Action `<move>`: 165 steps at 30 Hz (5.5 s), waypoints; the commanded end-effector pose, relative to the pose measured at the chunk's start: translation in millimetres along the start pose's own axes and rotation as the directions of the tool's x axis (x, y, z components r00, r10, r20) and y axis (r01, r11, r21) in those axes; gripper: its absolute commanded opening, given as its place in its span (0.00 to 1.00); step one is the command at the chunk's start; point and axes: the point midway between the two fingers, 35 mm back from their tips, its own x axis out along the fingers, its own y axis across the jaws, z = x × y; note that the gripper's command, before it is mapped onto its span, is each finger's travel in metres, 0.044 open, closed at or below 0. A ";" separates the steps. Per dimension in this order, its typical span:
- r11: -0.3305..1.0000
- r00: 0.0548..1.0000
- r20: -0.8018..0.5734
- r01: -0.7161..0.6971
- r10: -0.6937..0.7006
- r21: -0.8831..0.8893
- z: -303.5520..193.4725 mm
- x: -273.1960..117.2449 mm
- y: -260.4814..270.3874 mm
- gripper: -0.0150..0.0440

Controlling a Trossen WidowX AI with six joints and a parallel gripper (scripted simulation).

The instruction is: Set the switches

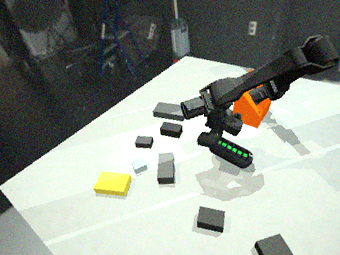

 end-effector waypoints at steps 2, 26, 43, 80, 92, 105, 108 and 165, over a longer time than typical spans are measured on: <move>1.000 1.000 -0.008 -0.001 0.001 0.007 3.8 -3.4 0.2 0.82; 1.000 0.998 -0.058 -0.001 0.002 0.008 18.4 -16.9 0.1 0.82; 1.000 0.996 -0.093 -0.001 0.002 0.008 29.9 -25.2 -0.1 0.82; 1.000 0.986 -0.169 -0.002 0.003 0.009 57.6 -39.1 -0.4 0.82; 1.000 0.981 -0.194 -0.002 0.003 0.009 67.3 -42.3 -0.5 0.83; 1.000 0.975 -0.220 -0.002 0.004 0.009 78.0 -45.1 -0.7 0.83; 1.000 0.974 -0.226 -0.002 0.004 0.009 80.5 -45.7 -0.7 0.83; 1.000 0.942 -0.336 -0.002 0.005 0.009 129.8 -50.7 -1.3 0.83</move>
